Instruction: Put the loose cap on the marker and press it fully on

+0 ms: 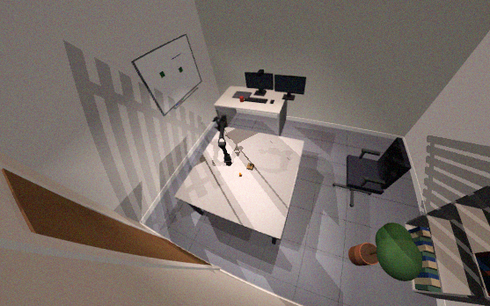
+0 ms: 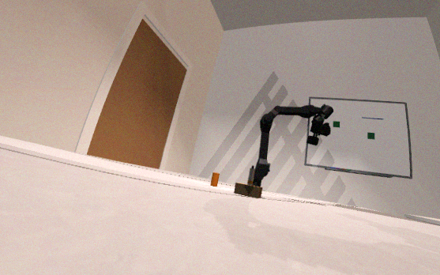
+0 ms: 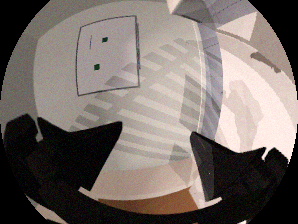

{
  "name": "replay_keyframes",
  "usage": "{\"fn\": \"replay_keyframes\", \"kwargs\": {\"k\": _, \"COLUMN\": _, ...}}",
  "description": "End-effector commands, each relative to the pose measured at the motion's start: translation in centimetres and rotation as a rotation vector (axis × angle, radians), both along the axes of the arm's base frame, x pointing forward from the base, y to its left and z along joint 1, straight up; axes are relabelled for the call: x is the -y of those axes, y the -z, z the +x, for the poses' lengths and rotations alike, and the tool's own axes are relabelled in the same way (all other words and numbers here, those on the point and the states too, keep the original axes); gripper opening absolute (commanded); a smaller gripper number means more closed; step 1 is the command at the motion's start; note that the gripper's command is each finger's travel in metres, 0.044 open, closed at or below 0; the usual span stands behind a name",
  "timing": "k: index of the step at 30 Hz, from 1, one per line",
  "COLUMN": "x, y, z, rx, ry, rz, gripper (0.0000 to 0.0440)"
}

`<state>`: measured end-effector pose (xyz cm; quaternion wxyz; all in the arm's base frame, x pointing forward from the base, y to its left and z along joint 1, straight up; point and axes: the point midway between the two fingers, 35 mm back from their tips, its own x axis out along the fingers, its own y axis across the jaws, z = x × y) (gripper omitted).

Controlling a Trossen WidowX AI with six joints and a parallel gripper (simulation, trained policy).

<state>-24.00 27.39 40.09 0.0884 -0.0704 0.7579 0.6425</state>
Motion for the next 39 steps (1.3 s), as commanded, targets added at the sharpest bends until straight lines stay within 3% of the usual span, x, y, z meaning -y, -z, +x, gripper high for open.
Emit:
{"fn": "replay_keyframes", "kwargs": {"k": 1, "x": -0.1, "y": 0.0, "z": 0.2, "rx": 0.004, "ry": 0.007, "rz": -0.002, "gripper": 0.0375}}
{"fn": "replay_keyframes", "kwargs": {"k": 7, "x": -0.6, "y": 0.2, "z": 1.7, "rx": 0.024, "ry": 0.057, "rz": -0.004, "gripper": 0.0238}}
{"fn": "replay_keyframes", "kwargs": {"k": 39, "x": -2.6, "y": 0.9, "z": 10.2, "rx": 0.107, "ry": 0.299, "rz": 0.007, "gripper": 0.0314}}
